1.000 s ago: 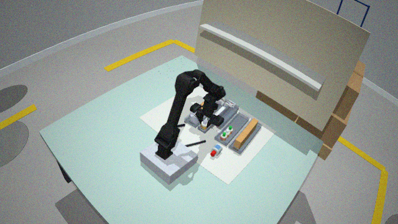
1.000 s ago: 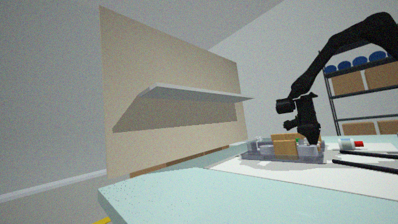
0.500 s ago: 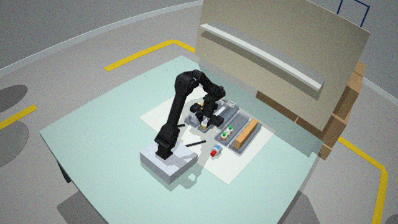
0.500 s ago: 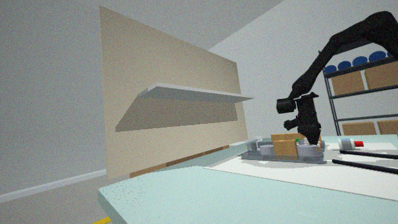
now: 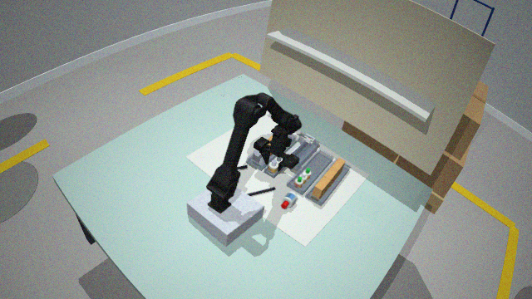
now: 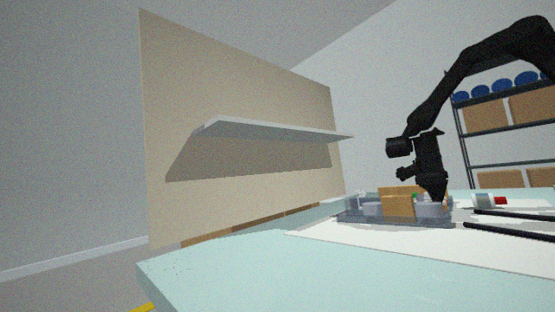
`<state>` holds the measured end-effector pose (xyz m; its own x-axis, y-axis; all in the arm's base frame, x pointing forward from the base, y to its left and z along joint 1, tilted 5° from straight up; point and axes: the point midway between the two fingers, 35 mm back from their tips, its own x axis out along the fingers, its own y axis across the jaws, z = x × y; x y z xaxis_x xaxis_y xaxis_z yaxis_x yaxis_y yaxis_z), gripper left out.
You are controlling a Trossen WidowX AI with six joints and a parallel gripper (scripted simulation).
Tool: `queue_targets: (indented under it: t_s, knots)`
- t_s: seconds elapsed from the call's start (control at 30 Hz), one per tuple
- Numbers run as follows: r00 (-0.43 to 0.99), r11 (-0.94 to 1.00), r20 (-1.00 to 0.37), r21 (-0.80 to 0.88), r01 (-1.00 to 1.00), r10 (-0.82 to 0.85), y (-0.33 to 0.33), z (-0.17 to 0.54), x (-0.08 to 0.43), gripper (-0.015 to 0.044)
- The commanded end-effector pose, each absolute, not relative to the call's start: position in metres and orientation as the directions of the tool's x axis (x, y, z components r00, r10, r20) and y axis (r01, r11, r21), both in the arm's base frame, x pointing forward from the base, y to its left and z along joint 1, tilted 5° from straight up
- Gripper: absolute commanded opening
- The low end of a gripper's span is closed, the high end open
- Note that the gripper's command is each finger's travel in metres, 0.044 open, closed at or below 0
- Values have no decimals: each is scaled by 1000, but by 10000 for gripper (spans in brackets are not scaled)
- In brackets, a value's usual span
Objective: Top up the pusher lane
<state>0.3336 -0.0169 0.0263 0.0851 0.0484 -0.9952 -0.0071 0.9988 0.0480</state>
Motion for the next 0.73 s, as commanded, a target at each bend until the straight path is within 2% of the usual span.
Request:
queue_targets:
  t_s: [0.0, 0.3, 0.7]
  knots:
    - [92, 999, -995, 49, -5, 49, -18, 39, 334, 284]
    - [92, 999, -995, 48, -5, 49, -18, 44, 328, 284]
    - [88, 999, -995, 48, -5, 49, -19, 42, 287, 284]
